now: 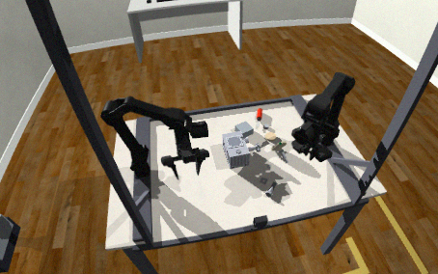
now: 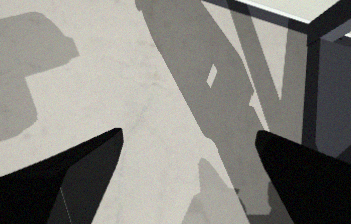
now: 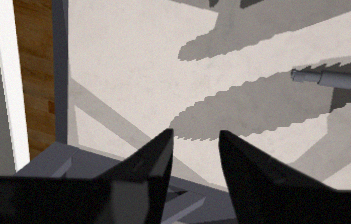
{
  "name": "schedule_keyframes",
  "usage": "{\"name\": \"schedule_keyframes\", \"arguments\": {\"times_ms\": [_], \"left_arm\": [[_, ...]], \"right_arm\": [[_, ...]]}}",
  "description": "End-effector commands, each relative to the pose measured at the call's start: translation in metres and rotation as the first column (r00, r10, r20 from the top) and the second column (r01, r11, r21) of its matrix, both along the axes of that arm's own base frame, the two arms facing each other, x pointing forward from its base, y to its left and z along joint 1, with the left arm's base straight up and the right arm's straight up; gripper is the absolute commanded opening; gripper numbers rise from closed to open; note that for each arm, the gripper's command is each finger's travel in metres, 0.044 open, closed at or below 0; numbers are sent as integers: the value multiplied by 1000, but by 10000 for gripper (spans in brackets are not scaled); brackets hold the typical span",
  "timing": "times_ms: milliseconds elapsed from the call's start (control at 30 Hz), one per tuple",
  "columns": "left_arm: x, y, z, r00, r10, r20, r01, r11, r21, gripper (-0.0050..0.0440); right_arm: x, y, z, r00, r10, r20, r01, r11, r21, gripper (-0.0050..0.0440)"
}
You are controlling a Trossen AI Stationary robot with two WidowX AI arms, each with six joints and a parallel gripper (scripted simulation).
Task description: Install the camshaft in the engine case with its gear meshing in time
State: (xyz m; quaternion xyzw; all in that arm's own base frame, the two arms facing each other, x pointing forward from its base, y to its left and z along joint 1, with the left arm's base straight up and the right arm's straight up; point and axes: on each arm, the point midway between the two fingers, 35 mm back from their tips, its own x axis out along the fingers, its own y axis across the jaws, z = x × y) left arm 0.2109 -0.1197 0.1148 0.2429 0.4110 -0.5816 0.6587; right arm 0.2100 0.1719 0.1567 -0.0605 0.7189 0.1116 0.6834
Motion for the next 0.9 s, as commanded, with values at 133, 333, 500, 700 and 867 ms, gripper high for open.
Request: {"name": "schedule_keyframes", "arguments": {"times_ms": [133, 333, 500, 700, 867], "left_arm": [[27, 12, 10, 978, 154, 144, -158, 987, 17, 400], [47, 19, 18, 934, 268, 238, -276, 961, 2, 400], [71, 33, 36, 838, 423, 346, -430, 901, -59, 400], [93, 49, 63, 679, 589, 438, -575, 798, -182, 400], [102, 58, 80, 585, 665, 464, -626, 734, -262, 400]], "right_arm": [[-2, -28, 6, 990, 24, 137, -26, 1000, 14, 125], [-6, -45, 4, 974, 49, 221, -51, 999, 7, 125], [-9, -66, -1, 942, 71, 327, -70, 997, -14, 125], [-13, -91, -9, 894, 92, 440, -76, 996, -54, 125], [-15, -102, -14, 865, 103, 491, -75, 994, -77, 125]]}}
